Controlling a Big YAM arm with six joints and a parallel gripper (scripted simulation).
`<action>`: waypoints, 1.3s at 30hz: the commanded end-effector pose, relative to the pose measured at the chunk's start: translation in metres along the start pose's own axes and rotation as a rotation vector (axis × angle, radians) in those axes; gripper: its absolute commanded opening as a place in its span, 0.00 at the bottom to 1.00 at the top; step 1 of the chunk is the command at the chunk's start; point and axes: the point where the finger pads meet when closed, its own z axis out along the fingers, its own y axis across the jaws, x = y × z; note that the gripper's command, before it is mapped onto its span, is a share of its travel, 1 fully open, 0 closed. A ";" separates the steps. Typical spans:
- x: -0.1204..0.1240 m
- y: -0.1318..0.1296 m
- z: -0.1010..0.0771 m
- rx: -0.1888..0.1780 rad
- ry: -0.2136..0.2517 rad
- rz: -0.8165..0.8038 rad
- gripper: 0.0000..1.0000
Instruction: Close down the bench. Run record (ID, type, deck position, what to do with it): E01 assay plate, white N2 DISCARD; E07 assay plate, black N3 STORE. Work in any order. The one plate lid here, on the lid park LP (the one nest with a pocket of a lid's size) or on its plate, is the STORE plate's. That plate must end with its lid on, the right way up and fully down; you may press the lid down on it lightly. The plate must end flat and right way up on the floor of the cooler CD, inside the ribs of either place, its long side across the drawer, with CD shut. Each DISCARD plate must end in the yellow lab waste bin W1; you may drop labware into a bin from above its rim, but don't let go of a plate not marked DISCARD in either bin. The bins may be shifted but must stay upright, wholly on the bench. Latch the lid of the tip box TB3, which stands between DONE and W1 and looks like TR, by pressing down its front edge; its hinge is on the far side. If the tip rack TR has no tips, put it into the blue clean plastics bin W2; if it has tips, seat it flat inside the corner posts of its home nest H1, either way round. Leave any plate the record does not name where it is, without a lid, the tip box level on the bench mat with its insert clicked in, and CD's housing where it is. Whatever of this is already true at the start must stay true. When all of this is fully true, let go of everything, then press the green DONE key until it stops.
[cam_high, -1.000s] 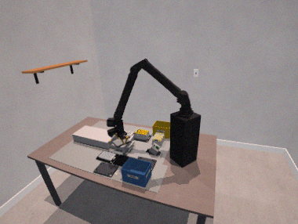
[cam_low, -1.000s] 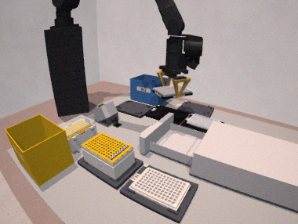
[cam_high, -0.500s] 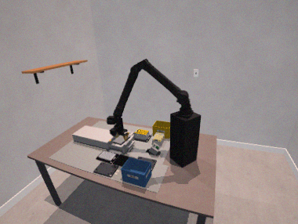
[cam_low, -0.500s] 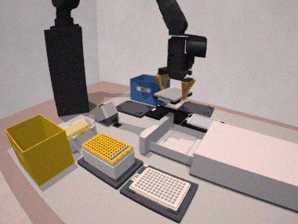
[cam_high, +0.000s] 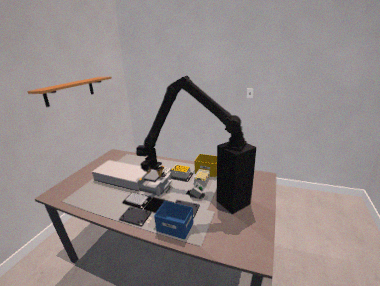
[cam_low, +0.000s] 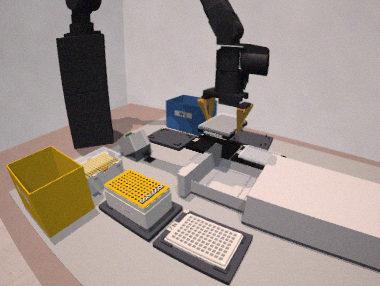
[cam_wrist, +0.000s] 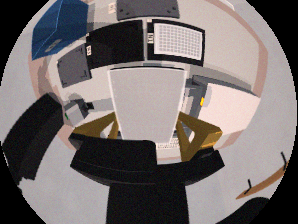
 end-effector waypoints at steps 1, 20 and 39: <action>0.006 -0.024 -0.004 0.024 -0.008 -0.021 0.00; 0.044 -0.052 -0.005 0.027 -0.007 -0.021 0.00; 0.059 -0.076 -0.014 0.046 -0.006 -0.034 0.00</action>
